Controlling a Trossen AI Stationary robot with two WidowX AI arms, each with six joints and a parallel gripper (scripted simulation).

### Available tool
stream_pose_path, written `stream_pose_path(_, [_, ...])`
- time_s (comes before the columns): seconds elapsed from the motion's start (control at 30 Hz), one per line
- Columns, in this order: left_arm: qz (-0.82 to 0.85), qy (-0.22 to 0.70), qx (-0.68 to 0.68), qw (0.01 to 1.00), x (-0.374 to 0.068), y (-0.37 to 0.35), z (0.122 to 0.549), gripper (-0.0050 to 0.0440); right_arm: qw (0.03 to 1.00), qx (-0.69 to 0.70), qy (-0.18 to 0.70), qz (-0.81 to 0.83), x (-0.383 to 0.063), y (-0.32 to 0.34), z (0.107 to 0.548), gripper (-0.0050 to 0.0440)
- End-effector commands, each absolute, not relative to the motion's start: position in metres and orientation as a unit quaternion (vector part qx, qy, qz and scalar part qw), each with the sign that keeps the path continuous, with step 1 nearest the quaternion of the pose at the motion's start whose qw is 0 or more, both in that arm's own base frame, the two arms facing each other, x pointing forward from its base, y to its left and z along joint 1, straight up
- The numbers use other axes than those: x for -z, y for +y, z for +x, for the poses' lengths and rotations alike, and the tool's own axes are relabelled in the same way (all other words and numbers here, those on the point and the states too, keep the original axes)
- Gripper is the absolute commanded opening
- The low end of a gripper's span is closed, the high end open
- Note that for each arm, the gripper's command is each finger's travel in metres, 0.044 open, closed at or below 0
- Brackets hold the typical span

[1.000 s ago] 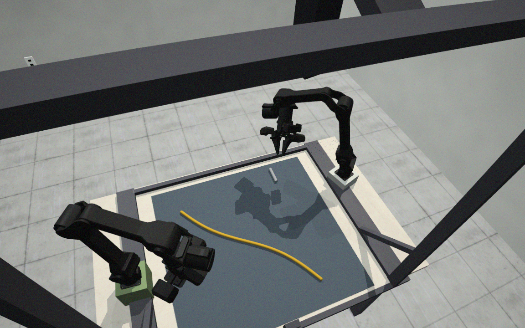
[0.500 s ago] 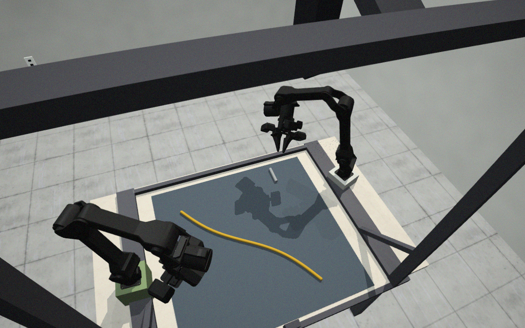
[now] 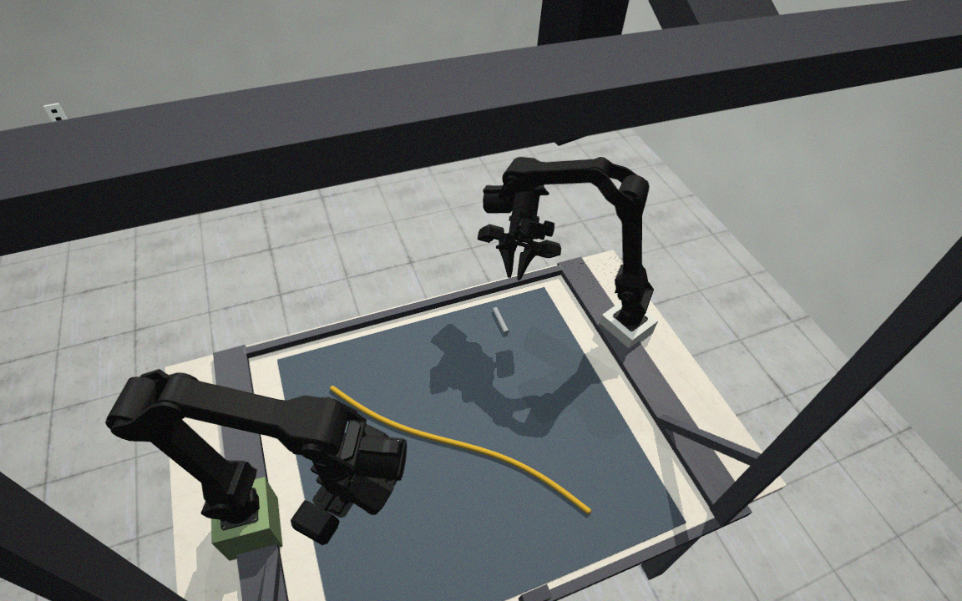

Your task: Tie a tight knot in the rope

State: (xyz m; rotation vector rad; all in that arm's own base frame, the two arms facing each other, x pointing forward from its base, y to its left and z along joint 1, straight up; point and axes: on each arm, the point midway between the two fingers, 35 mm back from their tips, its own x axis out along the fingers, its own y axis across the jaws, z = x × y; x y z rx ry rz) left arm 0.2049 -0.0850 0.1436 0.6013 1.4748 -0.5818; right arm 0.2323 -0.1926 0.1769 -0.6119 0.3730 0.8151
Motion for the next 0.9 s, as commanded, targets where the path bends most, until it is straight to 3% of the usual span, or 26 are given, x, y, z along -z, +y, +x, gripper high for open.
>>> stream_pose_path(0.0, [0.263,0.651,0.256,0.665,-0.132,-0.070,0.230,0.0100,0.855,-0.384,0.175,-0.303,-0.183,-0.193,0.233,0.0100])
stream_pose_path(0.47, [0.261,0.653,0.251,0.665,-0.062,0.037,0.300,0.0100,0.855,-0.384,0.175,-0.303,-0.183,-0.193,0.233,0.0100])
stream_pose_path(0.87, [0.260,0.655,0.248,0.665,-0.005,0.132,0.304,0.0100,0.855,-0.384,0.175,-0.303,-0.183,-0.193,0.233,0.0100])
